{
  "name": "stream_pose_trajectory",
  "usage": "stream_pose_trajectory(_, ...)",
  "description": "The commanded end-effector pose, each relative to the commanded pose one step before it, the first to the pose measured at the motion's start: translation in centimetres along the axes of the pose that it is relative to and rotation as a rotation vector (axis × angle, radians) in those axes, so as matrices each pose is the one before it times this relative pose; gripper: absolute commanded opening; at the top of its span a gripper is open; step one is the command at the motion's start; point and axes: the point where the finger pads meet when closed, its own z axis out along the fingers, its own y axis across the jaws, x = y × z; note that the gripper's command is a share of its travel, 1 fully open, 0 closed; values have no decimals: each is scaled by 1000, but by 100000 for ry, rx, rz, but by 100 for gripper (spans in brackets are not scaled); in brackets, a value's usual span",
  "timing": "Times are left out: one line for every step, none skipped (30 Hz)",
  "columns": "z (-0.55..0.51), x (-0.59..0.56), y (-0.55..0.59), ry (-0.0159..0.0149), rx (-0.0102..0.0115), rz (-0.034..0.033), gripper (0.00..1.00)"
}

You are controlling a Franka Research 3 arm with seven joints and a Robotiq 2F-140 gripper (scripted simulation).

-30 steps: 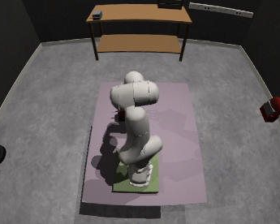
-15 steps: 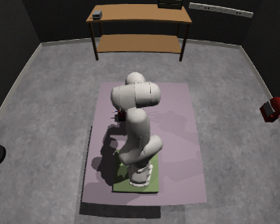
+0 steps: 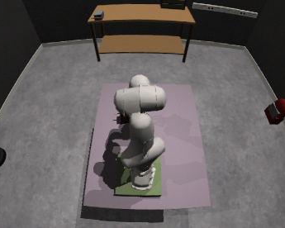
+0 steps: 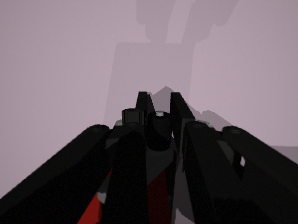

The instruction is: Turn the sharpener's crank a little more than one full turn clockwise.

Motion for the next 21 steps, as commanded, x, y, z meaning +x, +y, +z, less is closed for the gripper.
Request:
stream_pose_trajectory(-189, -27, 438, 90, -668, 705, 10)
stream_pose_trajectory(-95, 1, 94, 2, 0, 1, 10)
stream_pose_trajectory(-94, 0, 95, 0, 0, 0, 10)
stream_pose_trajectory(-92, -1, 96, -1, 0, 0, 10)
stream_pose_trajectory(-96, -1, 92, -1, 0, 0, 10)
stream_pose_trajectory(-104, 0, 85, 0, 0, 0, 10)
stream_pose_trajectory(-102, 0, 85, 0, 0, 0, 10)
stream_pose_trajectory(-101, 0, 86, 0, 0, 0, 10)
stream_pose_trajectory(-107, 0, 79, -1, 0, 0, 10)
stream_pose_trajectory(-111, 0, 74, -1, -1, 0, 10)
stream_pose_trajectory(-110, 0, 75, 0, 0, 0, 10)
stream_pose_trajectory(-109, 0, 76, 1, 1, 0, 10)
stream_pose_trajectory(-117, -1, 64, -3, -1, 0, 10)
stream_pose_trajectory(-117, 0, 63, -1, -1, 0, 10)
stream_pose_trajectory(-116, 0, 64, 1, 1, 0, 10)
stream_pose_trajectory(-117, 1, 62, 2, 1, 0, 10)
stream_pose_trajectory(0, 0, 0, 0, 0, 0, 10)
stream_pose_trajectory(0, 0, 0, 0, 0, 0, 10)
stream_pose_trajectory(-123, -2, 51, -4, -2, -1, 10)
stream_pose_trajectory(-123, 0, 52, -1, 0, 0, 10)
stream_pose_trajectory(-122, 1, 52, 3, 1, 1, 10)
